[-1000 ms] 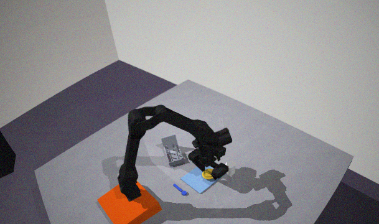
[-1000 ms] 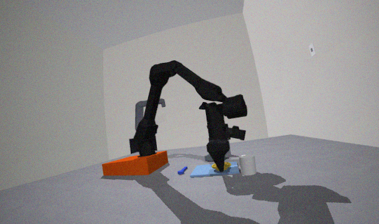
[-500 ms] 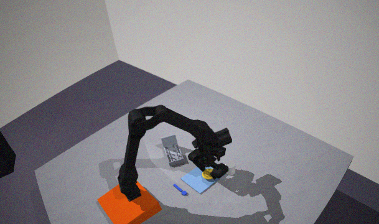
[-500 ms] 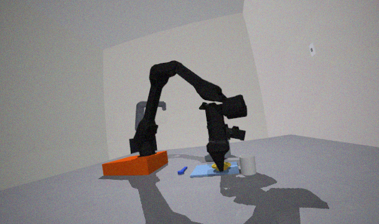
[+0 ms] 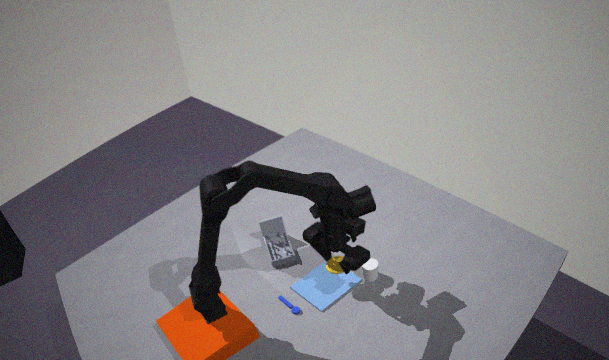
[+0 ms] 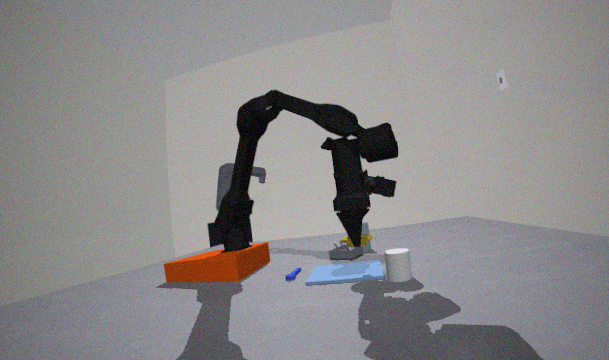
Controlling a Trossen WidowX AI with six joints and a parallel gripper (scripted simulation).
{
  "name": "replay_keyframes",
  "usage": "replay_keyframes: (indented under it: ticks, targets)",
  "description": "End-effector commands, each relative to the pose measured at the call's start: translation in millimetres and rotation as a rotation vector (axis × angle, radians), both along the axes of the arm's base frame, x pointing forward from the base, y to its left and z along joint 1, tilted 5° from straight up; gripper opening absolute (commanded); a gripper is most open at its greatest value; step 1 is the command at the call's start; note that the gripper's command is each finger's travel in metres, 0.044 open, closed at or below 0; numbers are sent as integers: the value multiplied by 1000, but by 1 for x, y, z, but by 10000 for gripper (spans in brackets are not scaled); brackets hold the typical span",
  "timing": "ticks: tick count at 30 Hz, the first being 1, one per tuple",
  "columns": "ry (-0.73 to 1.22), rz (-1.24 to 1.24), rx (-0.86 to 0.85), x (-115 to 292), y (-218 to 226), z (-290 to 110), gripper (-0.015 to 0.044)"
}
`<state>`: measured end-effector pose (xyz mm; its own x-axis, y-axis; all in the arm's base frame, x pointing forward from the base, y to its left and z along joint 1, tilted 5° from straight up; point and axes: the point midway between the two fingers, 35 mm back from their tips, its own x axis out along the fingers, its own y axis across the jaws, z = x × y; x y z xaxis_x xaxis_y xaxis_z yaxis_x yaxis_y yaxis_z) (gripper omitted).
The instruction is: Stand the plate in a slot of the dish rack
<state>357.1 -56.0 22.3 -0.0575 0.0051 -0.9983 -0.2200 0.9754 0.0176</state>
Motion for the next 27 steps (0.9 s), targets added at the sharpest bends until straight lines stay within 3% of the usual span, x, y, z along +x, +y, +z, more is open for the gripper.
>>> replay_keyframes:
  ticks: [1,22,27]
  targets:
    - [-10,-3,-4,5,-1,21,0]
    - [-10,-3,-4,10,-1,111,0]
    - [-10,-9,-4,8,2,117,0]
